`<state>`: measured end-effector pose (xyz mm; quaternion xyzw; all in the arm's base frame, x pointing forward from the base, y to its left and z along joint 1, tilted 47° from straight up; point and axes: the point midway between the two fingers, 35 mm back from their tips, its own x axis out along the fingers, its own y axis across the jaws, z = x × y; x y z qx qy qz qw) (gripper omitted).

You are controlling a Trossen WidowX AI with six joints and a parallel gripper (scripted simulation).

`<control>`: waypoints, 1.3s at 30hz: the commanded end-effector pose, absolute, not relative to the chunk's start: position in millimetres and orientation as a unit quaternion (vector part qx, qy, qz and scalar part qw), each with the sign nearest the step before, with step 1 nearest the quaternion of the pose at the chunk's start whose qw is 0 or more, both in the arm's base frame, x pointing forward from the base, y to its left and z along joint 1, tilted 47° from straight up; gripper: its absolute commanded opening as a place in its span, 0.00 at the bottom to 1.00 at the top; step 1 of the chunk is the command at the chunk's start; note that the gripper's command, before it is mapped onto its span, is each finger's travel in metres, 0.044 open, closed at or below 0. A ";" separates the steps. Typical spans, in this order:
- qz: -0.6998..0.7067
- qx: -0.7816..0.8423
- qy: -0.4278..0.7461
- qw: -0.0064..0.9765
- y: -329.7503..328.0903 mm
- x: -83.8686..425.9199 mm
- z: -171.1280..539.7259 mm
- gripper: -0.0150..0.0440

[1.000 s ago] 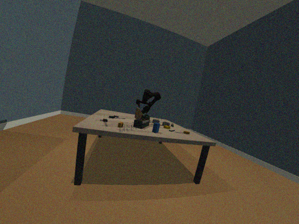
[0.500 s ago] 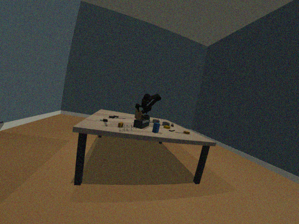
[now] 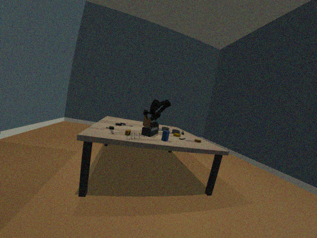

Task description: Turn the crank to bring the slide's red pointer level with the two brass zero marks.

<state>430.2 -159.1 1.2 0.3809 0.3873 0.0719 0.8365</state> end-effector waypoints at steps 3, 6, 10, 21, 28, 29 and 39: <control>0.068 0.383 0.388 0.836 -159.9 430.0 0.8 0.87; 0.068 0.383 0.388 0.836 -159.9 430.0 0.8 0.73; 0.068 0.383 0.388 0.836 -159.9 430.0 0.8 0.56; 0.068 0.383 0.388 0.836 -159.9 430.0 0.8 0.25; 0.072 0.381 0.387 0.836 -159.1 430.2 1.2 0.25; 0.072 0.381 0.387 0.836 -159.1 430.2 1.2 0.25; 0.072 0.381 0.387 0.836 -159.1 430.2 1.2 0.34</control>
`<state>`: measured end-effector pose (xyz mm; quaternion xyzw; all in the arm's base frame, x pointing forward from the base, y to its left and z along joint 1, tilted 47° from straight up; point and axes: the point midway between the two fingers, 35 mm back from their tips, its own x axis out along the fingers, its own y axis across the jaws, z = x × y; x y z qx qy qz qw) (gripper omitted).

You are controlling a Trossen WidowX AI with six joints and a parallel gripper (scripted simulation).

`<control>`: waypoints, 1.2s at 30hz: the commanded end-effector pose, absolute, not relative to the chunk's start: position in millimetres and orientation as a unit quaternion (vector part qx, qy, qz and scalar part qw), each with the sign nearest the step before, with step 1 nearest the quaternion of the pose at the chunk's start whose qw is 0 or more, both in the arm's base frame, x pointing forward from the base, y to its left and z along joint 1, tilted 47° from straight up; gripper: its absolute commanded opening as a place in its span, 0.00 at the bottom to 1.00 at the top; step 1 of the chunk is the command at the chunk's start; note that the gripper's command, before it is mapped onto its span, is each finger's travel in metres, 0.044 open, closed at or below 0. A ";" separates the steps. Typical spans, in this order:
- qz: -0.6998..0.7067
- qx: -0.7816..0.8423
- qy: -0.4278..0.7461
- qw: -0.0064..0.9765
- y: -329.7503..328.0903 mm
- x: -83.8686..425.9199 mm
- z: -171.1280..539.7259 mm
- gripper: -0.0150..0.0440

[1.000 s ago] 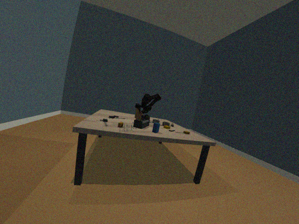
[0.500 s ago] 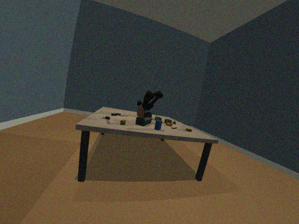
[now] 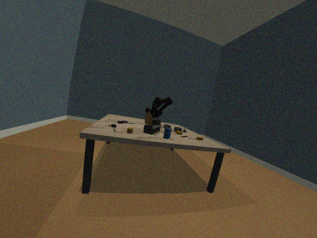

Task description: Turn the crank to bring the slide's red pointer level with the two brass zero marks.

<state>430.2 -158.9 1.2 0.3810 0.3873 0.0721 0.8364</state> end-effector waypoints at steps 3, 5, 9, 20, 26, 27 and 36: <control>0.072 0.381 0.387 0.836 -159.1 430.2 1.2 0.48; 0.072 0.381 0.387 0.836 -159.1 430.2 1.2 0.57; 0.072 0.381 0.387 0.836 -159.1 430.2 1.2 0.74; 0.072 0.381 0.387 0.836 -159.1 430.2 1.2 0.82; 0.072 0.381 0.387 0.836 -159.1 430.2 1.2 0.56; 0.072 0.381 0.387 0.836 -159.1 430.2 1.2 0.51; 0.072 0.381 0.387 0.836 -159.1 430.2 1.2 0.25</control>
